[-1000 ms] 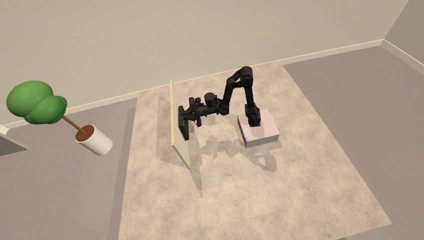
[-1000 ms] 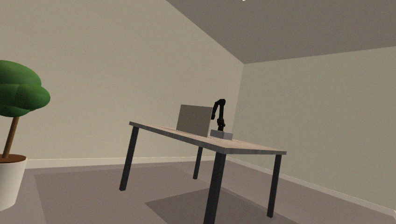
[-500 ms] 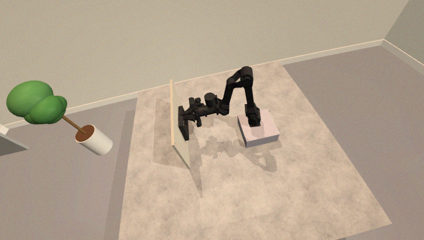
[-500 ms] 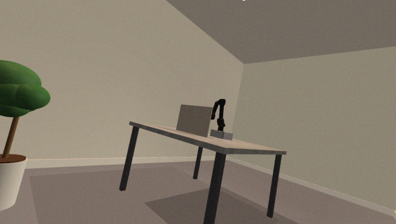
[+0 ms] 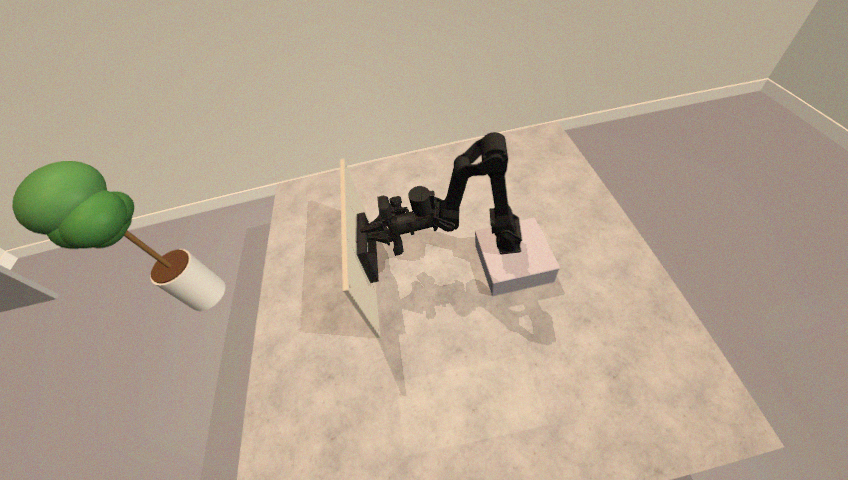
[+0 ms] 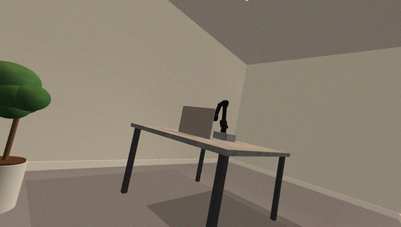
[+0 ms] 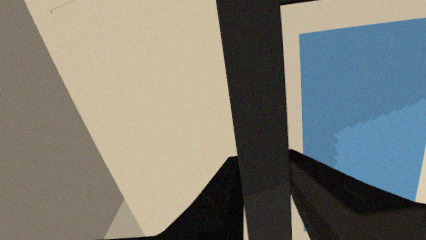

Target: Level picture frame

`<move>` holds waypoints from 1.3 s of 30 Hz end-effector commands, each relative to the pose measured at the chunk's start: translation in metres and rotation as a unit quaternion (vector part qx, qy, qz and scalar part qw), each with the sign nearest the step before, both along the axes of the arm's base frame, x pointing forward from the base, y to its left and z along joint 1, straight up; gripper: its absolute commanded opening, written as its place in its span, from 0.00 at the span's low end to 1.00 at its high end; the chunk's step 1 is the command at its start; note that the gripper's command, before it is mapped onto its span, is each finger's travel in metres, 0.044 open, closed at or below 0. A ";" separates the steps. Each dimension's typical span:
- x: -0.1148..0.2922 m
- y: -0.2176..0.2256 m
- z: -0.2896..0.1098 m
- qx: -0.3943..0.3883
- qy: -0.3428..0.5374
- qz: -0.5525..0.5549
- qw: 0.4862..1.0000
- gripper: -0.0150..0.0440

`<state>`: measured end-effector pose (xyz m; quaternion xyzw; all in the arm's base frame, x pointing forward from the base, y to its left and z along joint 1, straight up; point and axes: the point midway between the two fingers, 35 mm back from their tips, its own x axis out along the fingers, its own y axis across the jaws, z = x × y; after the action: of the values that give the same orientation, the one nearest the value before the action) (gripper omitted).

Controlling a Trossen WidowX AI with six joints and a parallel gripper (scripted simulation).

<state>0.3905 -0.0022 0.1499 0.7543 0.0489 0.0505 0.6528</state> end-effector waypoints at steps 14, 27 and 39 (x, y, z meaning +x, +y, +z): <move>0.000 -0.002 0.002 -0.002 -0.007 -0.003 1.000 0.25; 0.000 -0.002 0.003 -0.002 -0.007 -0.003 1.000 0.25; 0.000 -0.001 -0.001 -0.002 -0.007 -0.003 1.000 0.25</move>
<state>0.3905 -0.0023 0.1457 0.7544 0.0492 0.0496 0.6527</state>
